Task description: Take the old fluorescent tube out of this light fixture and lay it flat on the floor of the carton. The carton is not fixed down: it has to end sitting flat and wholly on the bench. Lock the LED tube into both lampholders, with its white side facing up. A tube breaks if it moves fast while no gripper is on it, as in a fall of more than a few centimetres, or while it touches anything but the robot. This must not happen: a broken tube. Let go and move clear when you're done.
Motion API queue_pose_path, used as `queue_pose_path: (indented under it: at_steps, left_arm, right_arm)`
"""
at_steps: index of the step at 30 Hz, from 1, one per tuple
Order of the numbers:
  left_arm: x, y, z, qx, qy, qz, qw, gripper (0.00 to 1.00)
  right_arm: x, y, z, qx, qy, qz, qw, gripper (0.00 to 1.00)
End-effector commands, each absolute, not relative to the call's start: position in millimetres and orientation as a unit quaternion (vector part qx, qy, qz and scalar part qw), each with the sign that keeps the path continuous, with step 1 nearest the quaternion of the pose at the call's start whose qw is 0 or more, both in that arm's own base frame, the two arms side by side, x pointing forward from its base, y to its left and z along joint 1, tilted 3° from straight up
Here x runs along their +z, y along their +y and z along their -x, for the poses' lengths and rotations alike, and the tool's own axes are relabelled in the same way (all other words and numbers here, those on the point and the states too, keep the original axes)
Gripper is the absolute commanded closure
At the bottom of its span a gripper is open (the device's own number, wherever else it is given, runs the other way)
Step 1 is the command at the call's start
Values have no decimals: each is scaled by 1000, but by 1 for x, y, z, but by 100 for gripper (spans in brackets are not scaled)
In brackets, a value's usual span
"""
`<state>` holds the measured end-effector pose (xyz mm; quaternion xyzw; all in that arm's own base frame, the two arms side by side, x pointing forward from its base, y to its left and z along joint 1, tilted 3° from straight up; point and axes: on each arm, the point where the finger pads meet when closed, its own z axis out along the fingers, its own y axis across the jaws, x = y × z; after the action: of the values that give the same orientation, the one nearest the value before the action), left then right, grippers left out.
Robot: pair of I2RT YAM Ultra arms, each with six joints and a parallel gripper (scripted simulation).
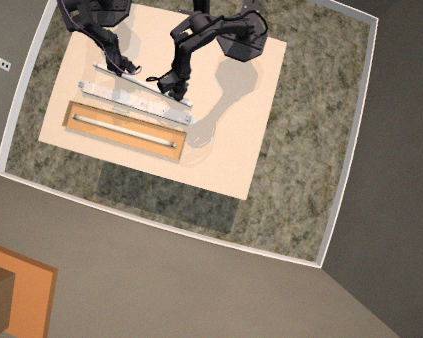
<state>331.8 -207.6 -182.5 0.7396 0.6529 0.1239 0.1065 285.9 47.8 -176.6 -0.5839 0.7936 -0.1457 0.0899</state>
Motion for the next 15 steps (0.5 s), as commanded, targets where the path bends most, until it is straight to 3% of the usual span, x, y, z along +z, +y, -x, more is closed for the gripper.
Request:
queue_pose_path:
  at_steps: [1, 15]
  left_arm:
    - [-187, -199, -336, 132, 655, -738, 98, 89]
    - [-195, -201, -334, 131, 652, -741, 96, 89]
  right_arm:
    - [-175, 42, -295, -160, 796, 576, 97, 89]
    - [-185, 43, -293, -159, 796, 577, 94, 89]
